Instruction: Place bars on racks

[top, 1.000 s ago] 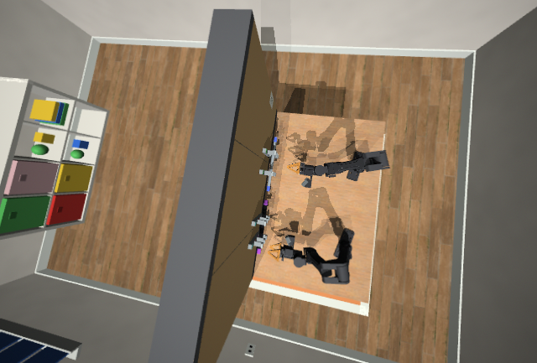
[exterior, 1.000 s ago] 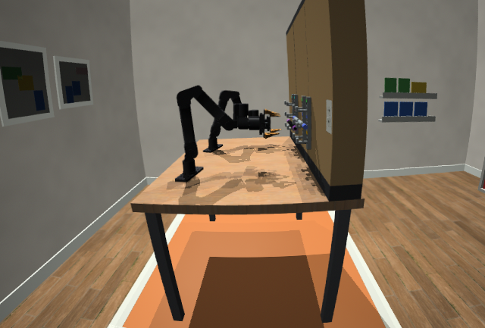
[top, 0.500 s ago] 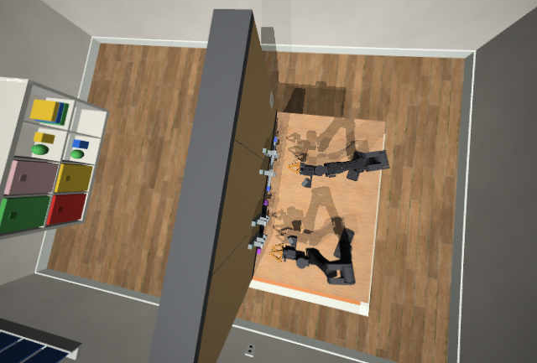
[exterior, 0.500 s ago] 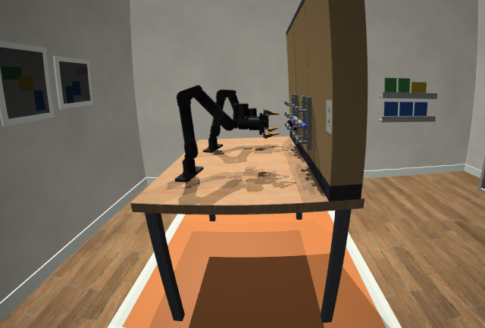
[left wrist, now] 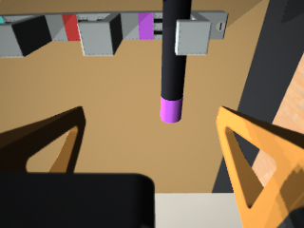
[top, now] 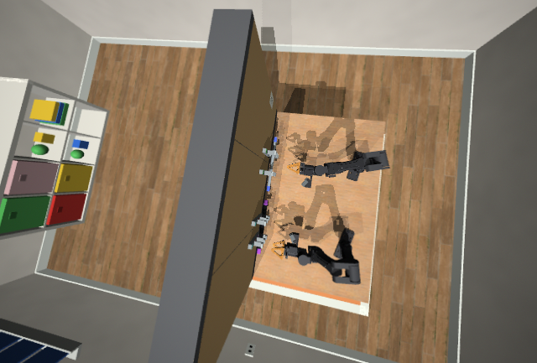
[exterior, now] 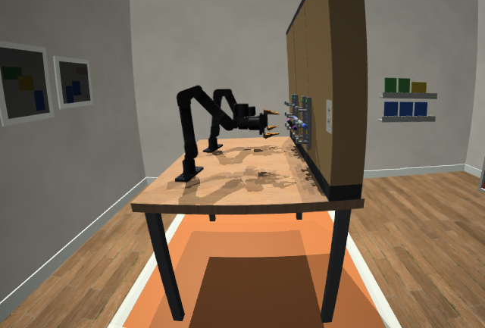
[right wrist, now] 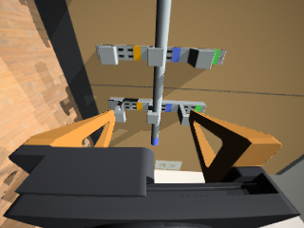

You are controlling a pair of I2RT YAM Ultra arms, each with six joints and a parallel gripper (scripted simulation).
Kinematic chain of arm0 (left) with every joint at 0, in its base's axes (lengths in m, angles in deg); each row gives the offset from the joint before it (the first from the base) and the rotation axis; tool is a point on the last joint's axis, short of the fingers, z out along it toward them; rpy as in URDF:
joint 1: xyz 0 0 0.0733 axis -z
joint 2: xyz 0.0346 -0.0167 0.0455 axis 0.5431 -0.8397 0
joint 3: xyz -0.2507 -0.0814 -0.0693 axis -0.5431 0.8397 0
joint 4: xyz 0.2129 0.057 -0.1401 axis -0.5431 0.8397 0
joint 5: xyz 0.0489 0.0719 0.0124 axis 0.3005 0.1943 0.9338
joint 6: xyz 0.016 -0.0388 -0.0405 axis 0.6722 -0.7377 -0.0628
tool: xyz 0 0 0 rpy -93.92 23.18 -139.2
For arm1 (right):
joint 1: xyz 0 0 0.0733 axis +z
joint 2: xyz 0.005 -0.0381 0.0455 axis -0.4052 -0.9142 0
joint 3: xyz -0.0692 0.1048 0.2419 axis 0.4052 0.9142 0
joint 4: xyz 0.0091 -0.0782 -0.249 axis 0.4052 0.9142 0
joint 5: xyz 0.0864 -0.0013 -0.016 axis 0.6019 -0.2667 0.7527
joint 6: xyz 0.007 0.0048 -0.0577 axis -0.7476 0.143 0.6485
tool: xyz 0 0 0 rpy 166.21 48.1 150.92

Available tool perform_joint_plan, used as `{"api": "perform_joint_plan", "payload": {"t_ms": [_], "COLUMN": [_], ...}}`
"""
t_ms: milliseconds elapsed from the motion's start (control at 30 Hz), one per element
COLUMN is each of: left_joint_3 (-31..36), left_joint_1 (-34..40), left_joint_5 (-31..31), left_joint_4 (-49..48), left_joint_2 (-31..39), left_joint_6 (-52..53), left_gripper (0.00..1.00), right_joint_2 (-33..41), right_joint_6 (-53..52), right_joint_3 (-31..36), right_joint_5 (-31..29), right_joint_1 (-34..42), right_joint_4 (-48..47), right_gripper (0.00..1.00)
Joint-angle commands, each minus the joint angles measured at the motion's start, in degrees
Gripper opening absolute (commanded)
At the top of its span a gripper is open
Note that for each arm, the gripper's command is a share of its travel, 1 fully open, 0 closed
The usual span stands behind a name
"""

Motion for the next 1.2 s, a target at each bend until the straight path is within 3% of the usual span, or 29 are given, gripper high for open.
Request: {"api": "perform_joint_plan", "payload": {"t_ms": [0, 1167], "left_joint_3": [0.76, 1.85], "left_joint_1": [1.42, 12.94], "left_joint_5": [1.82, 13.32], "left_joint_4": [2.15, 13.05], "left_joint_2": [2.57, 14.57], "left_joint_6": [-0.73, -0.70], "left_gripper": [1.00, 1.00], "right_joint_2": [2.04, 2.04], "right_joint_6": [-0.75, -0.75], "right_joint_3": [0.35, 0.35], "right_joint_5": [0.26, 0.26], "right_joint_1": [-0.59, -0.59], "right_joint_4": [-1.18, -1.18], "right_gripper": [1.00, 1.00]}}
